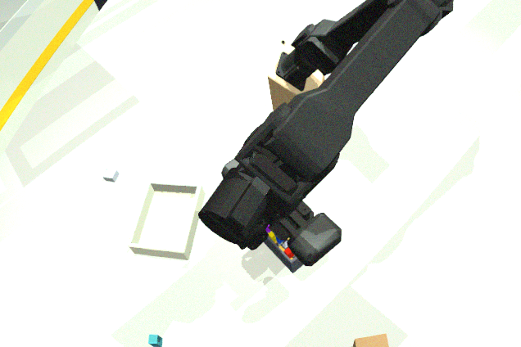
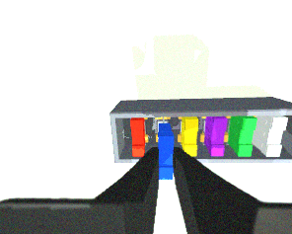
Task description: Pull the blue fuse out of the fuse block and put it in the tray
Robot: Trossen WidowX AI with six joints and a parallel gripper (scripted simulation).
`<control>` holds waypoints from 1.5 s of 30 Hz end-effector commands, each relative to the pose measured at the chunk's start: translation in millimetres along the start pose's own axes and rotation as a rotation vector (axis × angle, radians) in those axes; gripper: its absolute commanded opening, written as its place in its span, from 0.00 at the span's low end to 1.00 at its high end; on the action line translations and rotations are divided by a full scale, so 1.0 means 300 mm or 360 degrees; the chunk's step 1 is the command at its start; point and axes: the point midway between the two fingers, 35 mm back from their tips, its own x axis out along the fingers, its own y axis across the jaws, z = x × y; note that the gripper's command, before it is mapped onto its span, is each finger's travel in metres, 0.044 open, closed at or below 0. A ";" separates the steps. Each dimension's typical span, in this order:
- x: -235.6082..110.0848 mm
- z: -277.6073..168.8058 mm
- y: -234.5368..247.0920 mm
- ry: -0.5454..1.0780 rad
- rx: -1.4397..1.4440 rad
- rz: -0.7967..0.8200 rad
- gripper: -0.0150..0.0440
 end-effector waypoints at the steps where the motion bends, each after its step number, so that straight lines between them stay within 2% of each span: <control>1: -0.012 0.003 0.000 -0.0008 -0.0010 -0.0002 0.25; 22: -0.045 0.002 -0.001 -0.0007 -0.0007 -0.0001 0.25; 39: -0.115 0.001 -0.001 -0.0007 -0.0007 -0.0002 0.25; 45: -0.124 0.077 -0.063 -0.0019 -0.0004 -0.0011 0.25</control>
